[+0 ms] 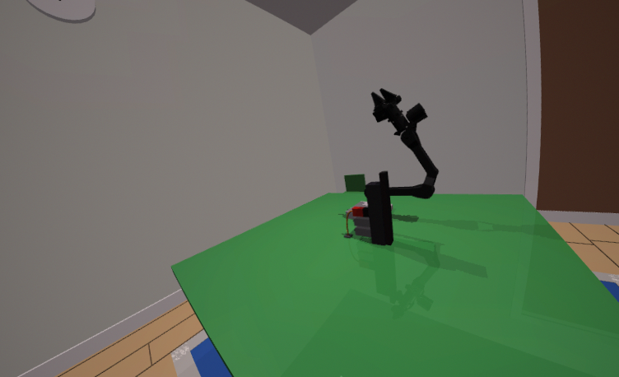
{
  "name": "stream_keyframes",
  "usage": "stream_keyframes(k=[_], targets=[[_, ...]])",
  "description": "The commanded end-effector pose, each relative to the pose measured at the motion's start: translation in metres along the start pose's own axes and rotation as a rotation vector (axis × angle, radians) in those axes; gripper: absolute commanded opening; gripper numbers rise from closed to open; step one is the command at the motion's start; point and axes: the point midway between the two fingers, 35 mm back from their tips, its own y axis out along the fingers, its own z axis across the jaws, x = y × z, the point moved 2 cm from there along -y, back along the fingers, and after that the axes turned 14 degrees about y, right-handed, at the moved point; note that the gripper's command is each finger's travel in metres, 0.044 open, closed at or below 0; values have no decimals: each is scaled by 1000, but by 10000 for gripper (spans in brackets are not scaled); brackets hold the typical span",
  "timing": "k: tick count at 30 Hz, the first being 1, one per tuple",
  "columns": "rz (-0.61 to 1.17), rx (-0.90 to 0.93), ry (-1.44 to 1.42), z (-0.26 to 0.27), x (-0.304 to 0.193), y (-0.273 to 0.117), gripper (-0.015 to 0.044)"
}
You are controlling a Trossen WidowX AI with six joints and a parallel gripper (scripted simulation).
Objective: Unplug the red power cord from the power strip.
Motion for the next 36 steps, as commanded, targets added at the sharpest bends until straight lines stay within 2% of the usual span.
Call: stream_keyframes(k=[1, 9, 14, 18, 22, 27, 32, 36], targets=[[-8, -2, 1, 1, 2, 1, 374], [-370, -186, 27, 2, 114, 45, 164], [-584, -416, 8, -33, 186, 55, 160], [-719, -654, -29, -76, 234, 47, 160], [-813, -936, -85, -126, 269, 26, 160], [-856, -1340, -180, -190, 295, -18, 160], [-805, -1777, -298, -242, 300, -77, 160], [-690, -2137, -405, -272, 293, -131, 160]])
